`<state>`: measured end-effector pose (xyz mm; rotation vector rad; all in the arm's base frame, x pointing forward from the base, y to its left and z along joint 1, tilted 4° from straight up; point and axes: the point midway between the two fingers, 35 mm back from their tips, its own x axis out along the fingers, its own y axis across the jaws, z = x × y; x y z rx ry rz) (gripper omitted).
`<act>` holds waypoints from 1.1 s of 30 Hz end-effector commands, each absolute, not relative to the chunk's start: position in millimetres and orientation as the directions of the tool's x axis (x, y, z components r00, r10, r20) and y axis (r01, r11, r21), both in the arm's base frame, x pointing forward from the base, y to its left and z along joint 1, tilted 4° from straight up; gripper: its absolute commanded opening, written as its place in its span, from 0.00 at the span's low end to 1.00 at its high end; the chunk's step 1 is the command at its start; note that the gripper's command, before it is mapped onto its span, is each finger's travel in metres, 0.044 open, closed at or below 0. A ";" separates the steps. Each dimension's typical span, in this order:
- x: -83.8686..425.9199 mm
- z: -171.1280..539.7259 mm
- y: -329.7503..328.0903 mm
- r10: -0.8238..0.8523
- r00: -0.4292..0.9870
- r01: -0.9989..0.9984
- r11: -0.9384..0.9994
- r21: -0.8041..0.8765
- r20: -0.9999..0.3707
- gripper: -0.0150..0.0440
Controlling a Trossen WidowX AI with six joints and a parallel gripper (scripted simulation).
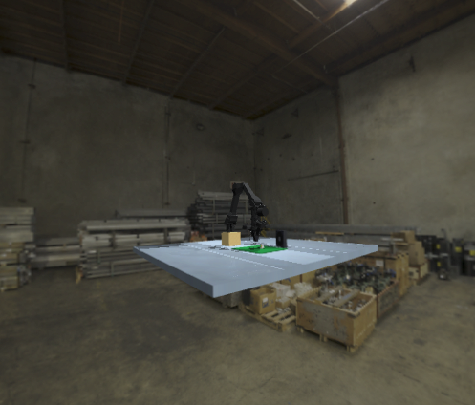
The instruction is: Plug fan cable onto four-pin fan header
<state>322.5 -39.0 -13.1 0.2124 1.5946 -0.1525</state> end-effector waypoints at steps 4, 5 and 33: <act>327.9 -13.7 -31.1 0.044 -0.029 0.476 0.879 0.024 -0.999 0.25; 328.4 -13.7 -30.1 0.044 -0.029 0.507 0.862 0.023 -0.999 0.25; 340.1 -14.5 -4.7 0.046 -0.029 0.975 0.220 -0.018 -0.999 0.25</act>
